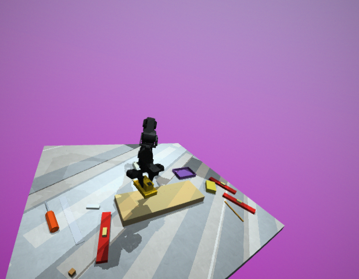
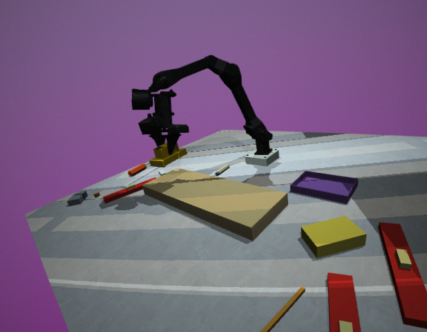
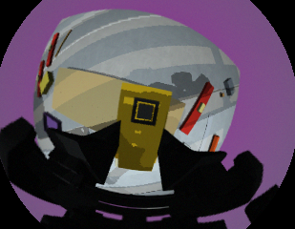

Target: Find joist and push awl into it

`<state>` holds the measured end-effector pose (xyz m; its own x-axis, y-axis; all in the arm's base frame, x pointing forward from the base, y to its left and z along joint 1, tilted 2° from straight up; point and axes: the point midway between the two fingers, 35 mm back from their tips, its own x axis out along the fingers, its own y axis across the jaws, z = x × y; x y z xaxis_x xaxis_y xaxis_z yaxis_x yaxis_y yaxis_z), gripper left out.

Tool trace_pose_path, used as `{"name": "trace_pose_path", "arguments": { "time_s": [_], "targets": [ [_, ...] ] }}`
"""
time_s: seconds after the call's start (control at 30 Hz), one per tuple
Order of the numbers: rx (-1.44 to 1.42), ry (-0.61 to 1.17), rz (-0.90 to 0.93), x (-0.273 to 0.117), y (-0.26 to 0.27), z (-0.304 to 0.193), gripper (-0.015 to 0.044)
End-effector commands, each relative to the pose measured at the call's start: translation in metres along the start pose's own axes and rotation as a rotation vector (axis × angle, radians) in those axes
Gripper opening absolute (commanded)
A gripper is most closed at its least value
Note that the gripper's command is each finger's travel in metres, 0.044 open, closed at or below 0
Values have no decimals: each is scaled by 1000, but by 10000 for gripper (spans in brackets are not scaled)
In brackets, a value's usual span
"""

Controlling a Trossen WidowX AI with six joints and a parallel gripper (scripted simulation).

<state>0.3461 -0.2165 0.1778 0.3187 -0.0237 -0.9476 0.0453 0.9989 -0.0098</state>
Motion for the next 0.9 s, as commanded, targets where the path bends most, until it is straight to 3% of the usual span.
{"name": "trace_pose_path", "arguments": {
  "time_s": [0.0,0.87],
  "targets": [
    [-56,-8,8,0,22,9,0],
    [-466,-7,138,17,197,29,0]
  ]
}}
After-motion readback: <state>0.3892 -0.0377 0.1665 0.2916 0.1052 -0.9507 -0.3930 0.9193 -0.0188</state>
